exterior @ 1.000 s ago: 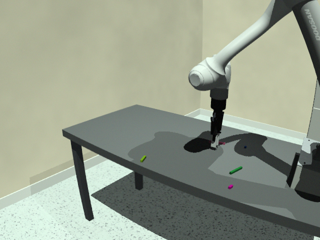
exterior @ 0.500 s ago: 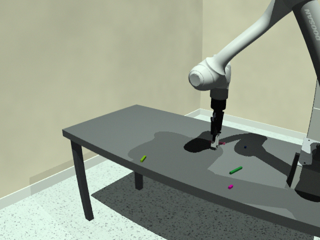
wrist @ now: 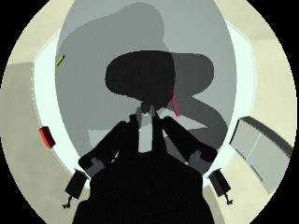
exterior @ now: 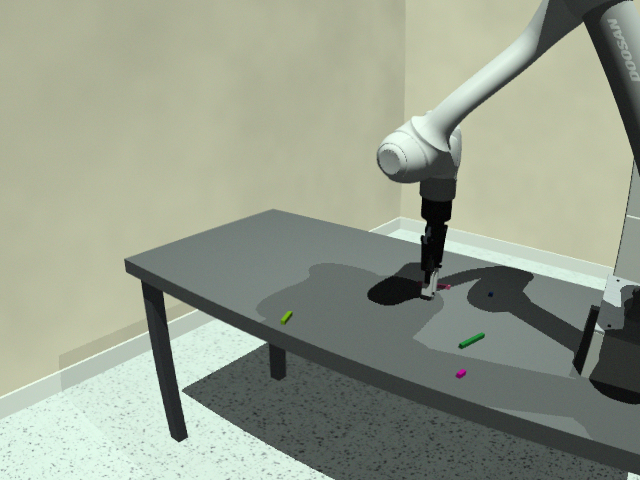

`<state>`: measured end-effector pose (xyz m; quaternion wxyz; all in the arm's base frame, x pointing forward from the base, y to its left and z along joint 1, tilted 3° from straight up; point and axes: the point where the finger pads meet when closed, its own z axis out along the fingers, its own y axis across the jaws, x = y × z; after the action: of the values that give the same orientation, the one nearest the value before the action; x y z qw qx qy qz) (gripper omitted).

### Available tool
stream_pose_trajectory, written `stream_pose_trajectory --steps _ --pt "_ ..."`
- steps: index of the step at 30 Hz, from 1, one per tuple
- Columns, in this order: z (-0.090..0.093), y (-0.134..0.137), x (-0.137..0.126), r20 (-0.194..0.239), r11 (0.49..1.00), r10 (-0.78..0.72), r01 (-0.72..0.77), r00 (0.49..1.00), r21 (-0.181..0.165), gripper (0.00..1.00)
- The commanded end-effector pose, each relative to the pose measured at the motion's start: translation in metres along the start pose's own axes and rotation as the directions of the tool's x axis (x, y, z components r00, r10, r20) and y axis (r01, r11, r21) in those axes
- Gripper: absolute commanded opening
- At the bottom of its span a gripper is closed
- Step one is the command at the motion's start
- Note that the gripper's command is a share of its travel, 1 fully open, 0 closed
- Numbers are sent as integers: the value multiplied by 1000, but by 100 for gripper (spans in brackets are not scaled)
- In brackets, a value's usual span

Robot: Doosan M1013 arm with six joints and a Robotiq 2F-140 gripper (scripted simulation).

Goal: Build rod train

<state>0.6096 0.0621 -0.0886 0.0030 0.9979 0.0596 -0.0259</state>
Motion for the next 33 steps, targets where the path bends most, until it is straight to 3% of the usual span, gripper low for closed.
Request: stream_pose_trajectory --steps 1,33 --pt "6 -2 2 -4 1000 2 -2 1000 3 23" --pt "14 -2 2 -4 1000 2 -2 1000 3 23"
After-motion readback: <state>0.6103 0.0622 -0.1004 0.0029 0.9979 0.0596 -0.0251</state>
